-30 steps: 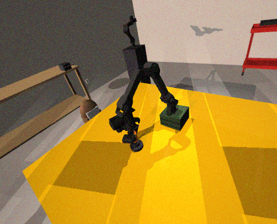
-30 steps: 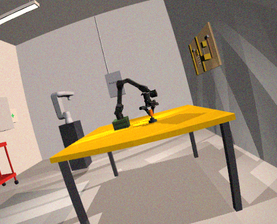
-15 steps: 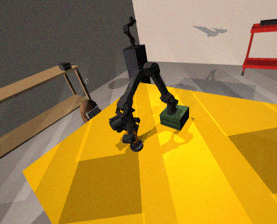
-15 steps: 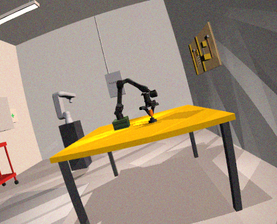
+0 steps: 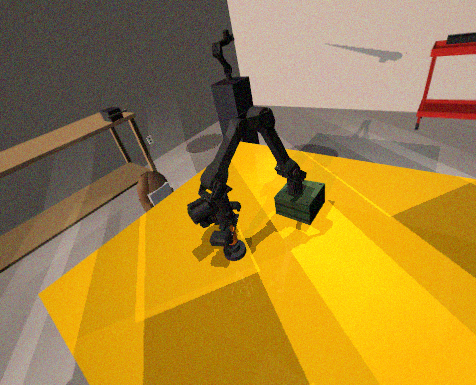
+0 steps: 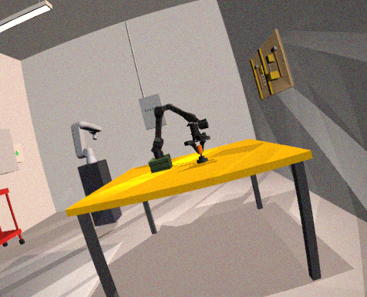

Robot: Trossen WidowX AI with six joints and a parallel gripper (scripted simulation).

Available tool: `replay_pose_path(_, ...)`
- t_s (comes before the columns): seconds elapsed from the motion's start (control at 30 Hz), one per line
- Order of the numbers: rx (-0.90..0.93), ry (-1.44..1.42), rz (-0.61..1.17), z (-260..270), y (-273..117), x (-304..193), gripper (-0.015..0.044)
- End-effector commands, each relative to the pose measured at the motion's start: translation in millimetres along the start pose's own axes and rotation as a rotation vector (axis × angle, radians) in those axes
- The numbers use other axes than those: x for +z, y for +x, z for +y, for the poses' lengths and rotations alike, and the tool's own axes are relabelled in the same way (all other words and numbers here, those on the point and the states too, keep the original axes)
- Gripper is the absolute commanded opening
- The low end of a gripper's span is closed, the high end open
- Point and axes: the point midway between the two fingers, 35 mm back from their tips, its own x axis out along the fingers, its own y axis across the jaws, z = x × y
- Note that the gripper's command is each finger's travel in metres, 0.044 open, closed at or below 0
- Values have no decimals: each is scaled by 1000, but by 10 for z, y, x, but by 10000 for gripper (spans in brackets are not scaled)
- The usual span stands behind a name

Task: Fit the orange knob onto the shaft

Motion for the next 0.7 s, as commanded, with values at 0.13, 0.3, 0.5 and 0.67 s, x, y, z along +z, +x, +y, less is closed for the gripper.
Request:
replay_pose_path(0.13, 1, 173, -5, 11, -20, 16, 0)
replay_pose_path(0.3, 1, 214, -5, 4, 9, 11, 0)
replay_pose_path(0.5, 1, 214, -5, -4, 17, 7, 0)
replay_pose_path(0.67, 1, 214, -5, 0, 26, 11, 0)
